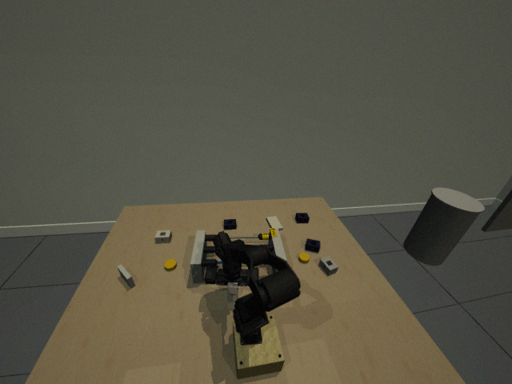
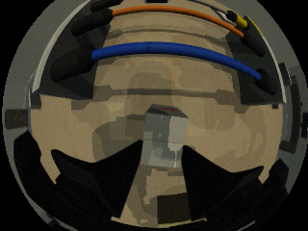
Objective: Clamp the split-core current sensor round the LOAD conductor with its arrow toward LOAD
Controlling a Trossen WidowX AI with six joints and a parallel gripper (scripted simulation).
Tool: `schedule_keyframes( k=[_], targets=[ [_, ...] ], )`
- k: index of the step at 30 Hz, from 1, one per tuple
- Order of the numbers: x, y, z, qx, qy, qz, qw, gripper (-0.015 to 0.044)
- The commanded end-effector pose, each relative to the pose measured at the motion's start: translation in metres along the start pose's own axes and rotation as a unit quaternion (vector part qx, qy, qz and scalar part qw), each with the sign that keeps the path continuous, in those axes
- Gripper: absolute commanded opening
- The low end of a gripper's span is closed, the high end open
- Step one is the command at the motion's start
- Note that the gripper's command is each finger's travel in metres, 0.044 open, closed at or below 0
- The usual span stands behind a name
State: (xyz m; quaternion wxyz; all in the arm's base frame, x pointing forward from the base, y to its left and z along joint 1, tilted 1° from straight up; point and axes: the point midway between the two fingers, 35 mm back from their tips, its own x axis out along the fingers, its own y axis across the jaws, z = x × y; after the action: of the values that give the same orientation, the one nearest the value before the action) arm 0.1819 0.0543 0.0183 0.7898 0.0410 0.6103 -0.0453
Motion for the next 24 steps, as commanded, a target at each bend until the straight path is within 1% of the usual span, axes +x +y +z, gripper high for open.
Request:
schedule_keyframes(
  k=[1,8,9,12,13,16,17,21,22,24],
  targets=[
    [0.0,0.0,0.001,0.0,-0.001,0.0,1.0,0.0131],
    [0.0,0.0,0.001,0.0,-0.001,0.0,1.0,0.0315],
    [0.0,0.0,0.001,0.0,-0.001,0.0,1.0,0.0329],
    [-0.002,0.0,0.001,0.0,-0.001,0.0,1.0,0.0329],
    [-0.009,0.001,0.001,0.0,-0.001,0.0,1.0,0.0329],
    [-0.047,0.001,-0.002,0.001,-0.004,0.001,1.0,0.0329],
    [-0.054,0.0,-0.003,0.001,-0.004,0.001,1.0,0.0329],
    [-0.057,0.0,-0.004,0.001,-0.005,0.001,1.0,0.0329],
    [-0.057,0.0,-0.004,-0.006,-0.003,0.001,1.0,0.032],
    [-0.057,0.0,-0.002,-0.064,0.006,-0.001,0.998,0.032]
  ],
)
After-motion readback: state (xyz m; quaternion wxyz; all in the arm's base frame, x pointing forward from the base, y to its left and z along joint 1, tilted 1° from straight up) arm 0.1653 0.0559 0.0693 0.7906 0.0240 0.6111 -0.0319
